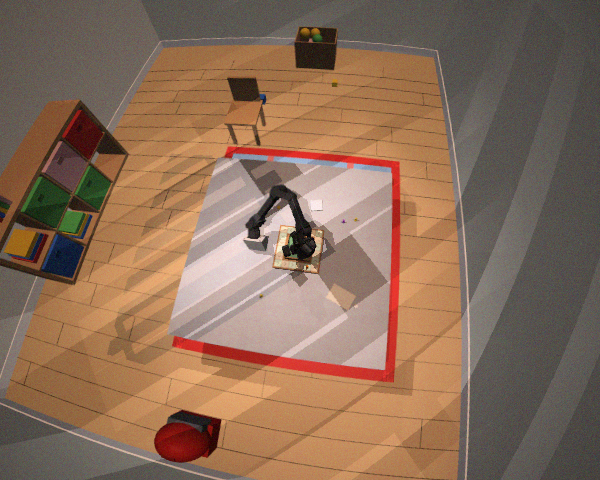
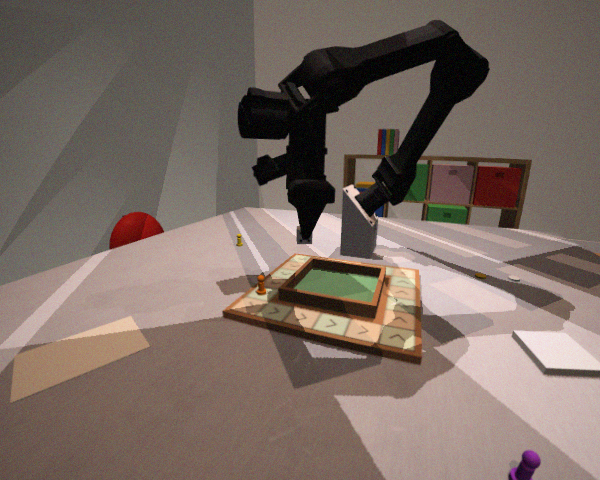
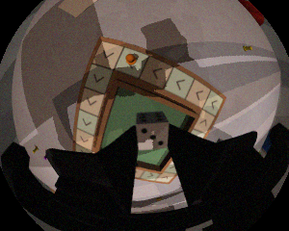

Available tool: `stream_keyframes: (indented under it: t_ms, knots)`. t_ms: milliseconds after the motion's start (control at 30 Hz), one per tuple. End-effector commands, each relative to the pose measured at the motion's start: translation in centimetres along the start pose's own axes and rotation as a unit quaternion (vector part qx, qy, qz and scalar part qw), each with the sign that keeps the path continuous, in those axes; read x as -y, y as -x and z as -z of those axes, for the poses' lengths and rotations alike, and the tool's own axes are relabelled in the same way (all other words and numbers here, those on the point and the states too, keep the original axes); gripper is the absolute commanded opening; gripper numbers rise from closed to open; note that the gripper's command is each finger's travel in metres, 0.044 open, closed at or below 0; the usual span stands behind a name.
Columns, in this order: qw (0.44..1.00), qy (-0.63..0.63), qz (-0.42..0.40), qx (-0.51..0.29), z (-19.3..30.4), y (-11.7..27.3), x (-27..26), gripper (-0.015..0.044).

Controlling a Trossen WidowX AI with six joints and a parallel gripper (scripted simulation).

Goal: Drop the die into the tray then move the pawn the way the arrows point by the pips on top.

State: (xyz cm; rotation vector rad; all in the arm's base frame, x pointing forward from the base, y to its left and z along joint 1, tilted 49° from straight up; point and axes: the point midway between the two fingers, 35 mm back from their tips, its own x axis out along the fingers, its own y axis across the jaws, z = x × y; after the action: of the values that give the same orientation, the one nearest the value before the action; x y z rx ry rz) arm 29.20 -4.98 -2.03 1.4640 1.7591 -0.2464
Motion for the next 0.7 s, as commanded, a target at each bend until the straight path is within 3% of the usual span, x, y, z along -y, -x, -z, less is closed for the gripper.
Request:
stream_keyframes:
  t_ms: [0, 400, 667]
  knots:
    - [0.999, -0.051, -0.003, -0.002, 1.4, -0.3, -0.3, 0.0000]
    - [0.977, -0.212, -0.002, -0.011, 5.5, -1.6, -0.8, 0.0000]
    - [0.975, -0.221, 0.025, 0.021, 5.8, -2.0, -0.4, 0.0000]
